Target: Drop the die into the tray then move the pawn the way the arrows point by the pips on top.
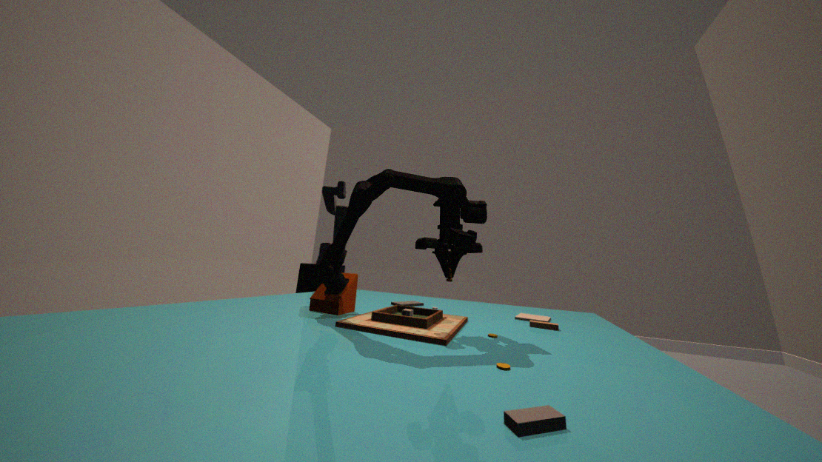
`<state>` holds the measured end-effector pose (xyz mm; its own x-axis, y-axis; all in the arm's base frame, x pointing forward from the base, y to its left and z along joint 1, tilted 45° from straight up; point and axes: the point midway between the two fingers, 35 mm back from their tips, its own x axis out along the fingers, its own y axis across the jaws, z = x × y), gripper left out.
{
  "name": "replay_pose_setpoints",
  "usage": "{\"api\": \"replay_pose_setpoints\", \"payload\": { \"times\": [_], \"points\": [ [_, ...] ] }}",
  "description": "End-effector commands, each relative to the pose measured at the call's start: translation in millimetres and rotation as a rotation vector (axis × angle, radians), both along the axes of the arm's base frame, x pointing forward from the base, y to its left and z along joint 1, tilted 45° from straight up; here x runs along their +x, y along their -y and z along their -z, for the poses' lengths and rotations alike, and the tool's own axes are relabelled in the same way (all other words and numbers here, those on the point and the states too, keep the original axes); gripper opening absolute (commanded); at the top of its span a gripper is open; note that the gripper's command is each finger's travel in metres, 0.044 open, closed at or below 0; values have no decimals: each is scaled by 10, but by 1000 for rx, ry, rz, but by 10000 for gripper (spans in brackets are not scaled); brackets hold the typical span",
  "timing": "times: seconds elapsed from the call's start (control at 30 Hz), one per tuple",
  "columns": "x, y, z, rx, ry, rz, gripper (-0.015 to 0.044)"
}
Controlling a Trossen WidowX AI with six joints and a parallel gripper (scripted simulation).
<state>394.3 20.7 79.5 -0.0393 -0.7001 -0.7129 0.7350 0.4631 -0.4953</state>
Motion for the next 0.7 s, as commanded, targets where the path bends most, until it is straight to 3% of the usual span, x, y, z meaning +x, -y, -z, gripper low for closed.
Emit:
{"api": "replay_pose_setpoints", "payload": {
  "times": [0.0,0.13,0.67],
  "points": [
    [-19,-111,-94,3,0,3,0],
    [-31,-154,20,3,0,3,0],
    [-398,-503,1193,8,1,3,0]
  ]
}}
